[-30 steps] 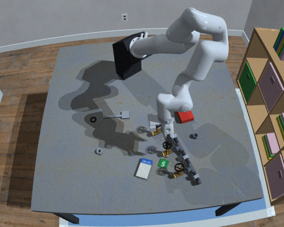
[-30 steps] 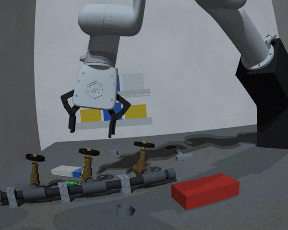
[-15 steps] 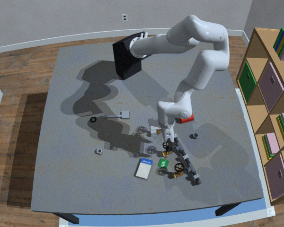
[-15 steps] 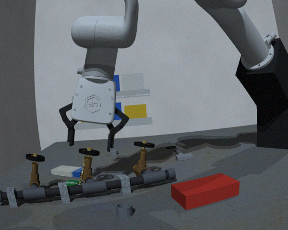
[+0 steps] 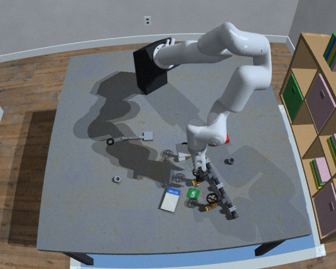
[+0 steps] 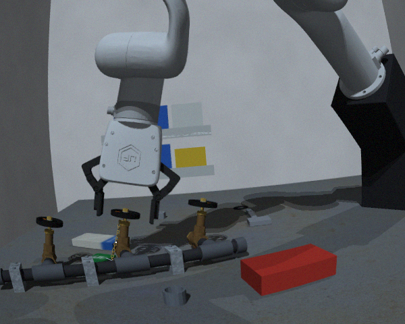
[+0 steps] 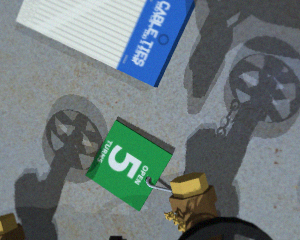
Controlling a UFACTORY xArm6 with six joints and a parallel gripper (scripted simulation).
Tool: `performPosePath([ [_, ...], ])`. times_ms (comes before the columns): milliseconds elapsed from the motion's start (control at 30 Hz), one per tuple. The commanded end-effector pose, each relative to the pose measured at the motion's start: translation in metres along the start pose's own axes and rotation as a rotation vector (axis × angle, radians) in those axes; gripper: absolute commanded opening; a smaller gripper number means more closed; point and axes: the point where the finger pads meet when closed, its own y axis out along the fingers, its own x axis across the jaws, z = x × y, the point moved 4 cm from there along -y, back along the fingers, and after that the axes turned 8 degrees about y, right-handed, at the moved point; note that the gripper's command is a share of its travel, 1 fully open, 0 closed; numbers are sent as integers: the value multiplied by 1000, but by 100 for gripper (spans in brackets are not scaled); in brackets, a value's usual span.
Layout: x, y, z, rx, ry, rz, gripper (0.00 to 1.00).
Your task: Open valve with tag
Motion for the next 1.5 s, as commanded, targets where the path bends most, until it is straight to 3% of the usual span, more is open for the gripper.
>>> performPosePath([
  [0, -1, 0, 0, 0, -1, 2, 0],
  [1000, -1, 0, 0, 0, -11, 2, 0],
  [1467, -1, 0, 0, 0, -227, 2, 0],
])
